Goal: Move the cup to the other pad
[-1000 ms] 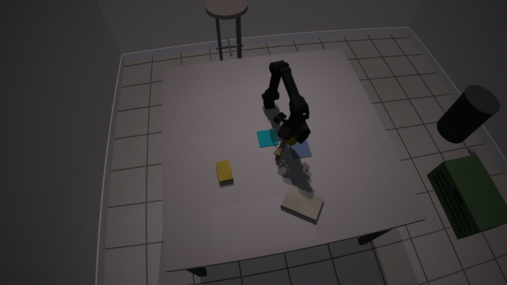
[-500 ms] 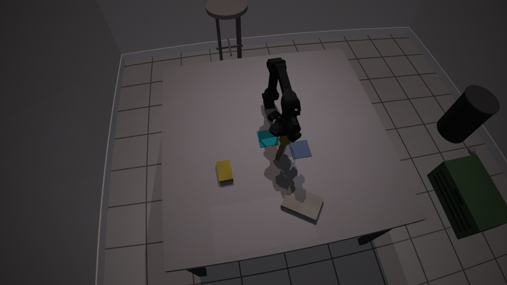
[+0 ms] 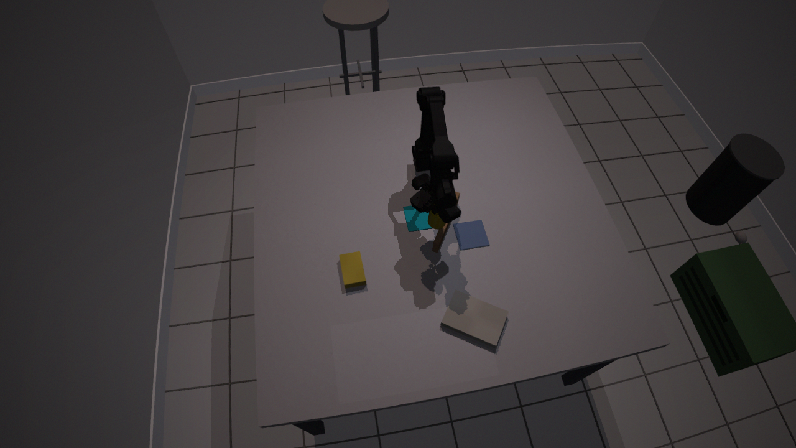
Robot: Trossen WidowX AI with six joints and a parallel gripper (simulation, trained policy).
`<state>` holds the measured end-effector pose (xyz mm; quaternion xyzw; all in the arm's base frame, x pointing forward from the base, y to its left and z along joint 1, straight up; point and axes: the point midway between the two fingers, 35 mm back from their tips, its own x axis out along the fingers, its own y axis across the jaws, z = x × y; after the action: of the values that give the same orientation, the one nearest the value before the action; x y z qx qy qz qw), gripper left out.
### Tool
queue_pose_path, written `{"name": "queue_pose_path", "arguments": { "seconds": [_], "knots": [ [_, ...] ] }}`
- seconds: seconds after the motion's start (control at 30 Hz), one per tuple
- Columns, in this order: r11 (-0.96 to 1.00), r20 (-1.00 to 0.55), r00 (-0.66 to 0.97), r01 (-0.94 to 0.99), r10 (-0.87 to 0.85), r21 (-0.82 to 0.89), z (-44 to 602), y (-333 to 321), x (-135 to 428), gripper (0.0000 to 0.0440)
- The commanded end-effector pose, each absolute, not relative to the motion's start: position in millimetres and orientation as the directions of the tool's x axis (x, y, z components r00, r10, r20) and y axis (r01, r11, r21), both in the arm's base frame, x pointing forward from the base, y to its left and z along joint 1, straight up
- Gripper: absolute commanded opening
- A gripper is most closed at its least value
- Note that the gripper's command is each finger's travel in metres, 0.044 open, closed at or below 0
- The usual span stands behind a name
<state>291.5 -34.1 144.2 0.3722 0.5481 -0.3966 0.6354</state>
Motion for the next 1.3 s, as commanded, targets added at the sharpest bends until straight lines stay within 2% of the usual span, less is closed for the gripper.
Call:
{"name": "queue_pose_path", "arguments": {
  "seconds": [0.0, 0.87, 1.27],
  "knots": [
    [0.394, -0.991, 0.088, 0.918, -0.100, 0.042, 138, -41, 286, 0.0000],
    [0.314, -0.989, 0.101, 0.947, -0.113, 0.061, 87, -62, 249, 0.0003],
    [0.274, -0.991, 0.063, 0.961, -0.119, 0.028, 66, -64, 223, 0.0048]
  ]
}}
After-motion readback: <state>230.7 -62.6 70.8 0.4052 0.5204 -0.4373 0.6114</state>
